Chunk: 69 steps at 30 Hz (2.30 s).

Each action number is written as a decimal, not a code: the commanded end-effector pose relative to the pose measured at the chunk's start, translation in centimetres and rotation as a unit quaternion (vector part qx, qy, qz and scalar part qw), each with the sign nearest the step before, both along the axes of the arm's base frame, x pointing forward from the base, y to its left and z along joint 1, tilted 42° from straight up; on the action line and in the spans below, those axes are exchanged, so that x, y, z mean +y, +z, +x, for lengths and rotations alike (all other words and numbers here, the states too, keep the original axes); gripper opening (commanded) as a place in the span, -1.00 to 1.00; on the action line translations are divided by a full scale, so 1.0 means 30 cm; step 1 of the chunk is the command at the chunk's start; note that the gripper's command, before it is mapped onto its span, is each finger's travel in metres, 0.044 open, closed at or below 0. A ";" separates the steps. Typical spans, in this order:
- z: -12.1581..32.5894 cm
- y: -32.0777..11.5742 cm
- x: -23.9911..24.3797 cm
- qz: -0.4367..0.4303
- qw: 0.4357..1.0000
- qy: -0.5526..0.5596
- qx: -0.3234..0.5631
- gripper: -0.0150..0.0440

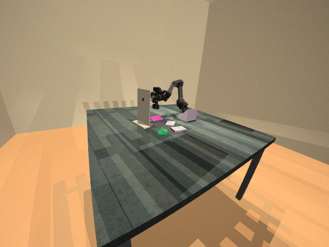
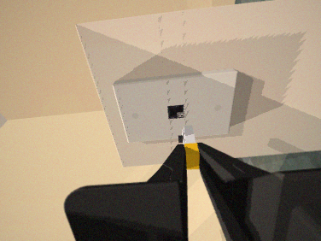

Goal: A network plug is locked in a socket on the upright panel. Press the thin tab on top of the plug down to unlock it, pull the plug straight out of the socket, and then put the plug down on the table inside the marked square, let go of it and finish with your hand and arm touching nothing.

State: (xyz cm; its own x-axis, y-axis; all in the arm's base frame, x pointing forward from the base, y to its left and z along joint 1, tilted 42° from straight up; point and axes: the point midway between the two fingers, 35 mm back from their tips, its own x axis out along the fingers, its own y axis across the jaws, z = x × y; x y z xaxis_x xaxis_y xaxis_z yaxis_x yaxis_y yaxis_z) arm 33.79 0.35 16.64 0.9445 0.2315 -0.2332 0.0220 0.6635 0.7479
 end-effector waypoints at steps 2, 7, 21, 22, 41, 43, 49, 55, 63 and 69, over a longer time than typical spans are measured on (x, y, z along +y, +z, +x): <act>-0.009 0.001 0.001 -0.001 1.000 0.002 0.000 -0.49; -0.016 0.001 0.000 -0.001 1.000 0.002 0.000 -0.49; -0.035 0.004 -0.002 -0.002 1.000 0.002 0.000 -0.49; -0.037 0.004 -0.002 -0.002 1.000 0.002 0.000 -0.49; -0.089 0.129 0.123 -0.001 1.000 0.002 0.001 -0.49; -0.100 0.143 0.135 0.000 1.000 0.002 0.001 -0.49; -0.101 0.131 0.125 0.008 1.000 -0.018 0.014 -0.49; -0.098 0.064 0.064 0.036 0.993 -0.099 0.061 -0.49; -0.115 -0.015 -0.019 0.062 0.970 -0.208 0.108 -0.49; -0.141 -0.065 -0.080 0.074 0.945 -0.290 0.130 -0.49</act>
State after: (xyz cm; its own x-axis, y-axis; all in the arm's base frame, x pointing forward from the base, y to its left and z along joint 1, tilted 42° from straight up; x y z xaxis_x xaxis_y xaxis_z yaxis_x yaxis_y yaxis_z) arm 30.04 -1.15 15.56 0.8725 -0.1856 -0.4520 0.4860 0.4256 0.7633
